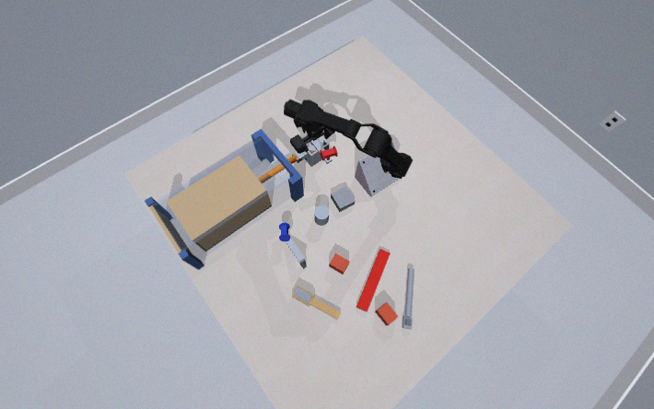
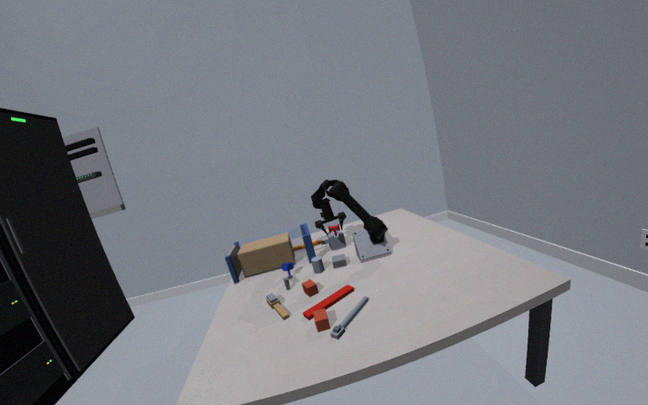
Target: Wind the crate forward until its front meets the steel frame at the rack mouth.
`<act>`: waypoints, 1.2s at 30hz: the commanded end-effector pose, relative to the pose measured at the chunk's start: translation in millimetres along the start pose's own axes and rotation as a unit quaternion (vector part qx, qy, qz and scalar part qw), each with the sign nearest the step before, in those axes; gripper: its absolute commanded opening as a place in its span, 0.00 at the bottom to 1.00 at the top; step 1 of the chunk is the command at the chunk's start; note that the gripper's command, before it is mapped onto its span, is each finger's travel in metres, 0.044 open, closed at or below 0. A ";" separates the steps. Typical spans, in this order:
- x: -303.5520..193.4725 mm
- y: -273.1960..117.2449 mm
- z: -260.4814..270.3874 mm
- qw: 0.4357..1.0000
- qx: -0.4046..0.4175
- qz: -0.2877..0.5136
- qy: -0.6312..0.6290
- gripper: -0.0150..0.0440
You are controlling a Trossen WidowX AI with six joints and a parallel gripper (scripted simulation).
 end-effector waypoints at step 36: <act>0.0 0.0 0.0 1.000 0.000 0.000 0.000 0.47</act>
Point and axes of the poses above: the point midway between the two fingers, 35 mm back from their tips, its own y axis out along the fingers, its own z axis across the jaws, x = y × z, the point moved 7 cm from there along -y, back along the fingers, and after that the axes turned 5 degrees about -y, right-handed, at the moved point
